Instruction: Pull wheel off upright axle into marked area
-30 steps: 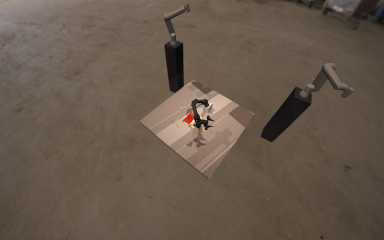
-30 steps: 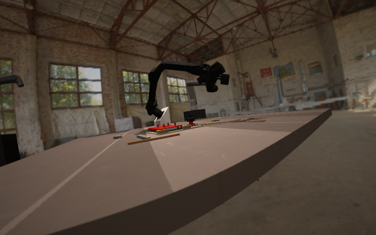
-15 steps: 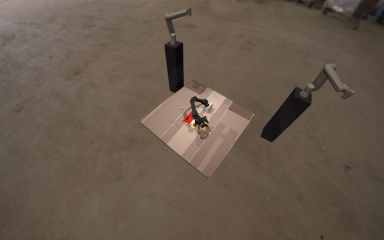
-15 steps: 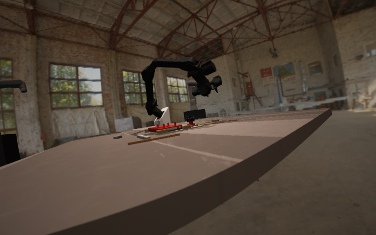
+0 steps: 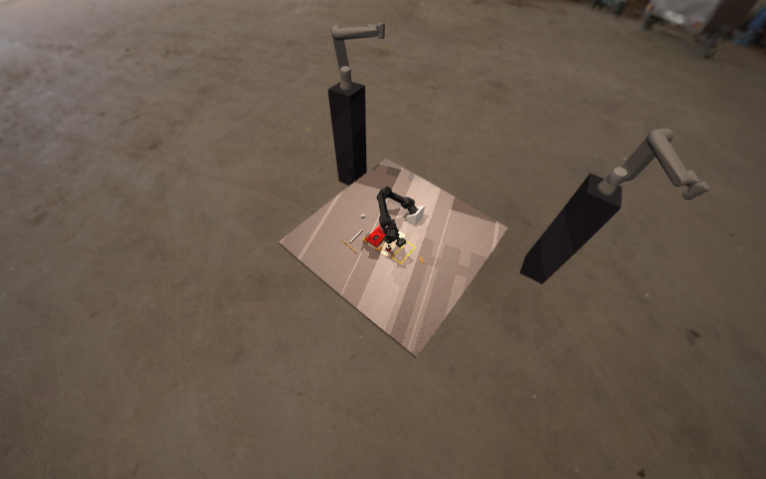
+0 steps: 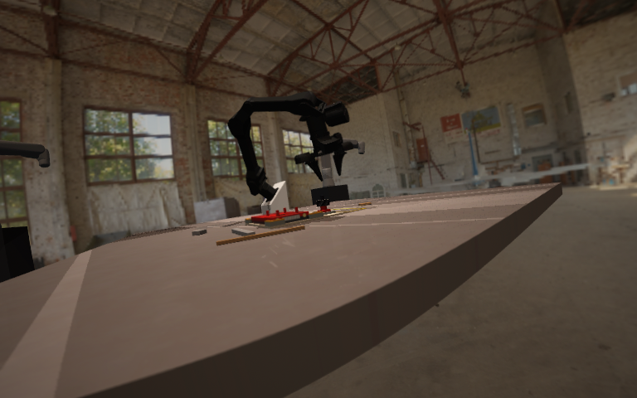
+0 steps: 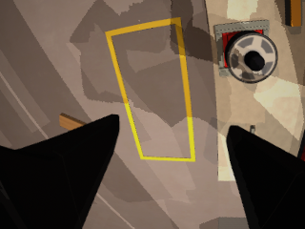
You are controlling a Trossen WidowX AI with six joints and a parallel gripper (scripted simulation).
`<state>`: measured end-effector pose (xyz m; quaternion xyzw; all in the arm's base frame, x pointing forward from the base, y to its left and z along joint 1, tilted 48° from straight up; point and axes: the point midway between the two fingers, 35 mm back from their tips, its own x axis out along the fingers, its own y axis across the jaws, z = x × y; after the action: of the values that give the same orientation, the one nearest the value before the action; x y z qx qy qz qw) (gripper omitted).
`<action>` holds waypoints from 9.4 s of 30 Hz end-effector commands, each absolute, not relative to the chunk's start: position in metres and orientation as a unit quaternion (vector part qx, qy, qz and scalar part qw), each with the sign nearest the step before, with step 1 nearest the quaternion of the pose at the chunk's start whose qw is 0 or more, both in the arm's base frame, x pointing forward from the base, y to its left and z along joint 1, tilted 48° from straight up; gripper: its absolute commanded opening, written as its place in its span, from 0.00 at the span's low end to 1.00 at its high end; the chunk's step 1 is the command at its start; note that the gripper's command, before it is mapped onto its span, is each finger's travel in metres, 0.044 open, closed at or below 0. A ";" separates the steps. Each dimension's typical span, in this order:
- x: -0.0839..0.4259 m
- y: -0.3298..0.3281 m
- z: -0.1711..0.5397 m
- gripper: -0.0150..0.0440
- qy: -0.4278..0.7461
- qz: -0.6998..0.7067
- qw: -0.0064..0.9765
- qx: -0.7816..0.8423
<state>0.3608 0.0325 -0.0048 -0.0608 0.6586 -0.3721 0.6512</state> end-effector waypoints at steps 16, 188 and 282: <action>0.364 0.001 0.028 0.76 0.652 -0.349 0.636 -0.220; 0.367 -0.003 0.028 0.25 0.652 -0.349 0.636 -0.221; 0.304 0.051 -0.068 0.94 0.652 -0.344 0.638 -0.221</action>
<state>0.3221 0.0439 -0.0778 -0.2174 0.6479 -0.3460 0.6428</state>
